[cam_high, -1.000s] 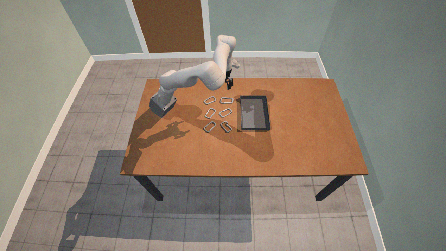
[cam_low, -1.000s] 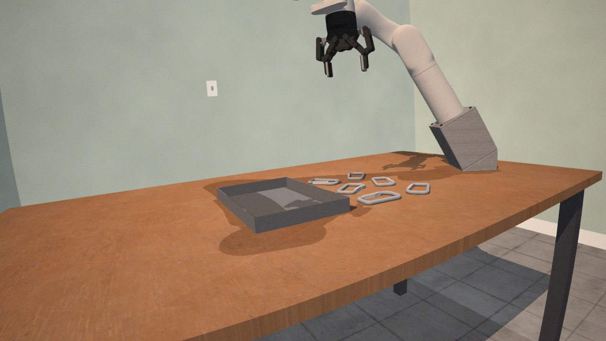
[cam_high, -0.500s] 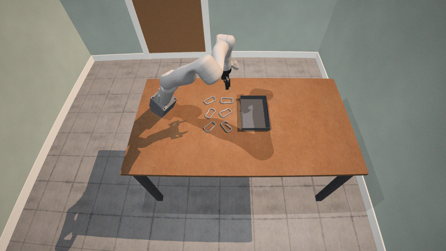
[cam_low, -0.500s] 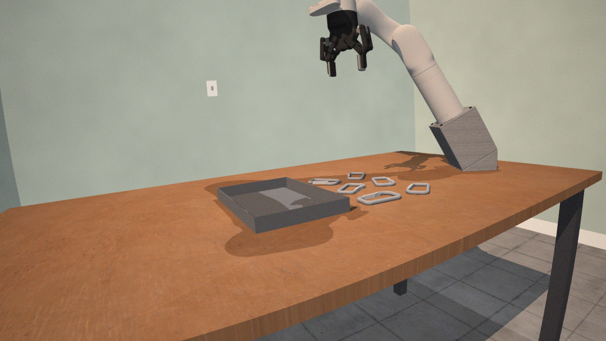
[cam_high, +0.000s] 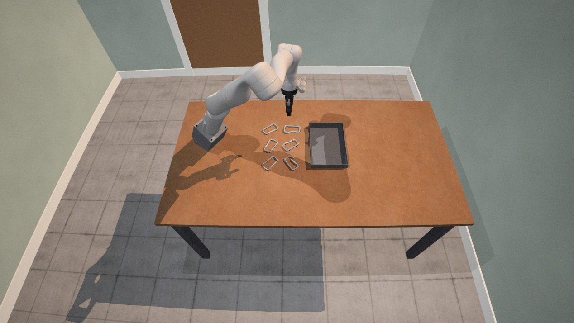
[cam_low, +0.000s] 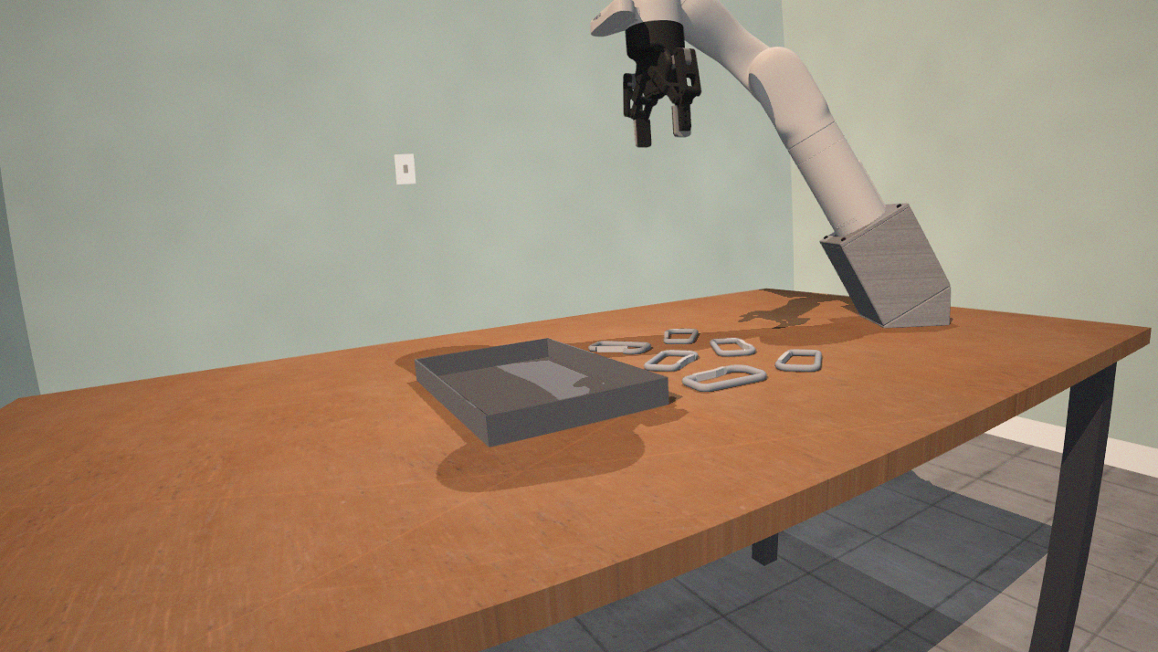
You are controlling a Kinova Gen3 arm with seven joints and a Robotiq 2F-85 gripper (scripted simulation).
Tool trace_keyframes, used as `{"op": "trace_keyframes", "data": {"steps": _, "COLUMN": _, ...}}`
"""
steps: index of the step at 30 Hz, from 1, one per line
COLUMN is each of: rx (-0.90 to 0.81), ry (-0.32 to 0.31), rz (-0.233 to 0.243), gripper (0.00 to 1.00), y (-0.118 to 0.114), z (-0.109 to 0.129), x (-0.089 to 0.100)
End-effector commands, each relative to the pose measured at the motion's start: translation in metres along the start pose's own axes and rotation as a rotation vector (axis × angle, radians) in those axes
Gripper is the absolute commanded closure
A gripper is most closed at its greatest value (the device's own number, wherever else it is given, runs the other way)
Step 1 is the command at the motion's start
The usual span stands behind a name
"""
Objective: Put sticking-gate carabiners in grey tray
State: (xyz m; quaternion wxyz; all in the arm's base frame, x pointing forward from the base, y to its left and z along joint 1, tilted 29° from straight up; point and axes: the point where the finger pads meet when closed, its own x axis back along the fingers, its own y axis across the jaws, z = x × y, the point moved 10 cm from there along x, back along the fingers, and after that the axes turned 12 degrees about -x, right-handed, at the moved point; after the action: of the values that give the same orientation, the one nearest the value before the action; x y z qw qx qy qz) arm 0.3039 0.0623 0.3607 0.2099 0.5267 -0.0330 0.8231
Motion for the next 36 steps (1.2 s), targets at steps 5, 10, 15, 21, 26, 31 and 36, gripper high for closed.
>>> {"op": "trace_keyframes", "data": {"steps": 5, "rx": -0.002, "ry": -0.003, "rz": 0.002, "gripper": 0.0, "y": -0.032, "z": -0.005, "x": -0.051}}
{"op": "trace_keyframes", "data": {"steps": 10, "rx": -0.002, "ry": -0.003, "rz": 0.002, "gripper": 0.0, "y": -0.032, "z": -0.005, "x": -0.051}}
{"op": "trace_keyframes", "data": {"steps": 15, "rx": -0.002, "ry": -0.003, "rz": 0.002, "gripper": 0.0, "y": -0.032, "z": -0.005, "x": -0.051}}
{"op": "trace_keyframes", "data": {"steps": 21, "rx": -0.046, "ry": 0.002, "rz": 0.007, "gripper": 0.0, "y": -0.05, "z": -0.006, "x": -0.099}}
{"op": "trace_keyframes", "data": {"steps": 26, "rx": -0.046, "ry": 0.002, "rz": 0.007, "gripper": 0.0, "y": -0.05, "z": -0.006, "x": -0.099}}
{"op": "trace_keyframes", "data": {"steps": 31, "rx": -0.046, "ry": 0.002, "rz": 0.007, "gripper": 0.0, "y": -0.05, "z": -0.006, "x": -0.099}}
{"op": "trace_keyframes", "data": {"steps": 36, "rx": -0.058, "ry": 0.007, "rz": -0.002, "gripper": 0.0, "y": -0.082, "z": -0.012, "x": -0.143}}
